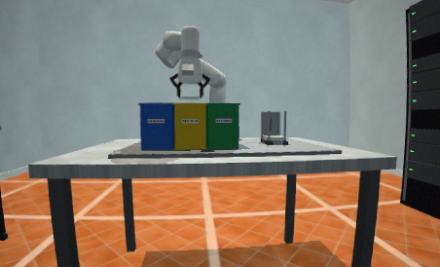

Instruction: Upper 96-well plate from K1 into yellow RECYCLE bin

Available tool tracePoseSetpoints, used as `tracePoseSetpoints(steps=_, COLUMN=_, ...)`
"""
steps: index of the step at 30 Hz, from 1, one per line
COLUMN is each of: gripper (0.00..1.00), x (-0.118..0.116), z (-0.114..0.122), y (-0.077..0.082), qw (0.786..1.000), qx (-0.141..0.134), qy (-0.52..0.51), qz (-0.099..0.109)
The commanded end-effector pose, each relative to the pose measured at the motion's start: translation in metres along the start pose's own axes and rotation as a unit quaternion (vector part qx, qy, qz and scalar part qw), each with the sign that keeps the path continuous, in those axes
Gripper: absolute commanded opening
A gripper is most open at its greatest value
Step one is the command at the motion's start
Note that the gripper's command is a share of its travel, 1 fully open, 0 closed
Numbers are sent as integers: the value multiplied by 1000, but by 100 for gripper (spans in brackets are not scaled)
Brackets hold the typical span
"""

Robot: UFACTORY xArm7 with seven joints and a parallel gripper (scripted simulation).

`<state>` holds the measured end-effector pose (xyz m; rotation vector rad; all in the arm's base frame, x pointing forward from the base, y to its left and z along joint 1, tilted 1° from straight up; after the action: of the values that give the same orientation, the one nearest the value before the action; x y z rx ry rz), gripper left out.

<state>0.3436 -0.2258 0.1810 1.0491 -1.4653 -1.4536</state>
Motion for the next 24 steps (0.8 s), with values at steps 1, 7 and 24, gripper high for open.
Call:
tracePoseSetpoints(steps=1, gripper=0, x=0, z=-1, y=1, qw=1000, qx=2, qy=0, qz=0)
tracePoseSetpoints(steps=7, gripper=0, x=0, z=-1, y=0, qw=1000, qx=2, qy=0, qz=0)
tracePoseSetpoints(steps=24, gripper=0, x=0, z=-1, y=-3, qw=1000, qx=2, qy=0, qz=0)
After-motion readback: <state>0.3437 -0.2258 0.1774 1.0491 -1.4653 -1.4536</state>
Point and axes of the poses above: the point where the finger pads meet when closed, its own y axis back along the fingers, its own x axis across the jaws, z = x × y, the point moved 4 cm from there along y, back along the fingers, and after that the axes turned 9 degrees about -y, right-handed, at the moved point
